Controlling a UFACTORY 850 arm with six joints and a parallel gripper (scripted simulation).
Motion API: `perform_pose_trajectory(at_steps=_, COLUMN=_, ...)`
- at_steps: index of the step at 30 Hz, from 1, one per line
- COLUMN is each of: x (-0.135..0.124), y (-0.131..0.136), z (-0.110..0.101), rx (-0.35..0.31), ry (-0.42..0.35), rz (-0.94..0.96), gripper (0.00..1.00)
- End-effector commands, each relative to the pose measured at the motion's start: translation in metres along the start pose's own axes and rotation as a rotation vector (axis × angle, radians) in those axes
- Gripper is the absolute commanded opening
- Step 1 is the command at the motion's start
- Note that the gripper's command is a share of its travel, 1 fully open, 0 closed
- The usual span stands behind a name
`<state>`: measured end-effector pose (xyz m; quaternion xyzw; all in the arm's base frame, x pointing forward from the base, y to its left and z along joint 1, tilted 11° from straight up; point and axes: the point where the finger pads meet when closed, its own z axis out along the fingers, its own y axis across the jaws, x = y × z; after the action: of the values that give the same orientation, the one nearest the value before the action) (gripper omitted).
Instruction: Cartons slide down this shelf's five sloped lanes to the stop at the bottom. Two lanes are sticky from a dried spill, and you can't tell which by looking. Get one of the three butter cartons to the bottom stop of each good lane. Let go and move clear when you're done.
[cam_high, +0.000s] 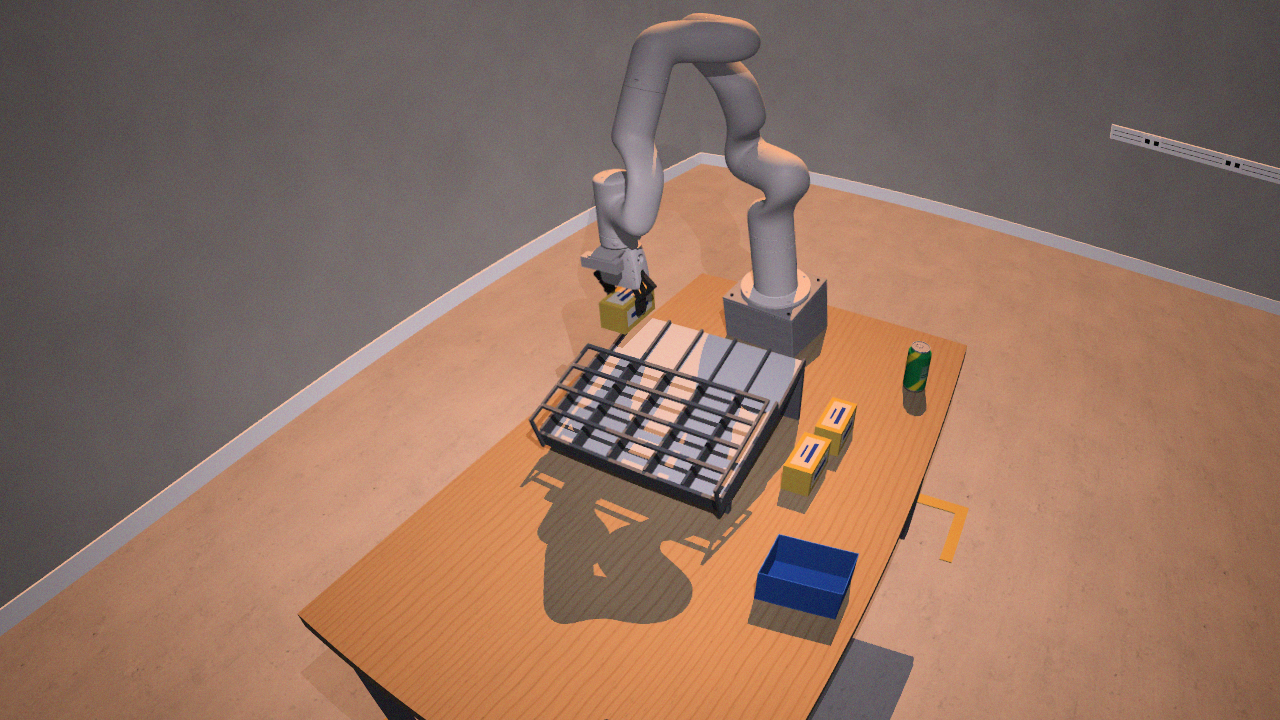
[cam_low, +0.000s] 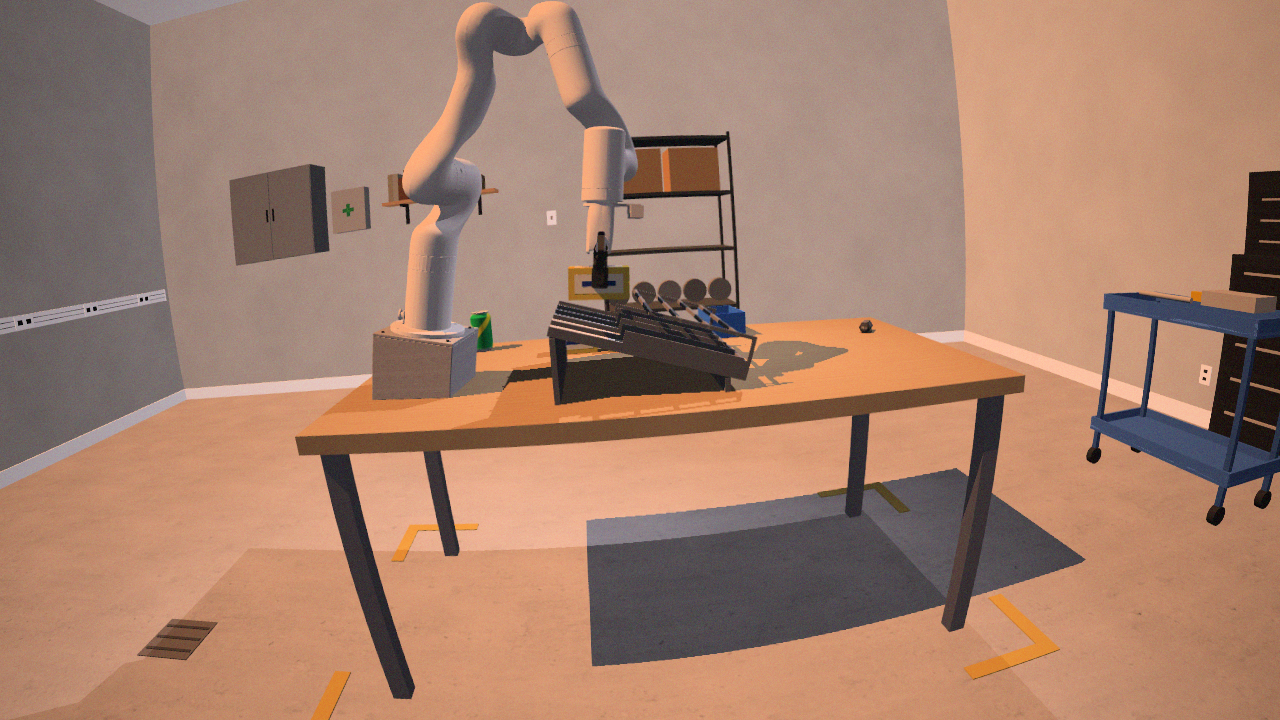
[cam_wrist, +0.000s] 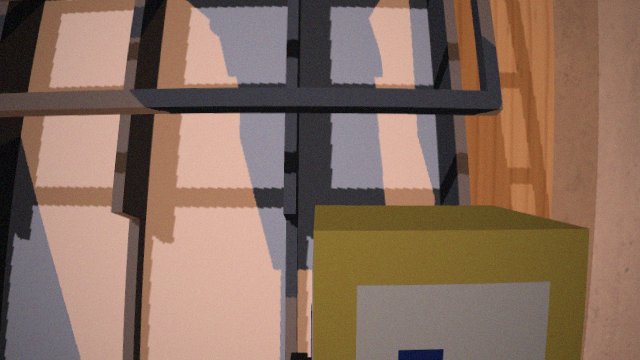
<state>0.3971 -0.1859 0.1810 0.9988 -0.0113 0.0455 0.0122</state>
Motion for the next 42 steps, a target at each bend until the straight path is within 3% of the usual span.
perform_pose_trajectory(at_steps=1, x=0.001, y=0.0, z=-0.001, rx=-0.001, ry=0.001, rz=0.0, gripper=0.0)
perform_pose_trajectory(at_steps=2, x=0.0, y=0.0, z=0.0, rx=0.0, ry=-0.1, rz=-0.001, gripper=0.0)
perform_pose_trajectory(at_steps=18, x=0.0, y=0.0, z=0.0, rx=0.0, ry=-0.1, rz=-0.001, gripper=0.0)
perform_pose_trajectory(at_steps=19, x=0.001, y=0.0, z=0.0, rx=0.0, ry=-0.197, rz=0.001, gripper=0.0)
perform_pose_trajectory(at_steps=35, x=0.001, y=0.0, z=0.0, rx=0.0, ry=-0.197, rz=0.001, gripper=0.0)
perform_pose_trajectory(at_steps=36, x=-0.004, y=0.0, z=0.029, rx=-0.001, ry=-0.196, rz=0.0, gripper=0.0)
perform_pose_trajectory(at_steps=42, x=-0.004, y=0.0, z=0.029, rx=-0.001, ry=-0.196, rz=0.0, gripper=0.0)
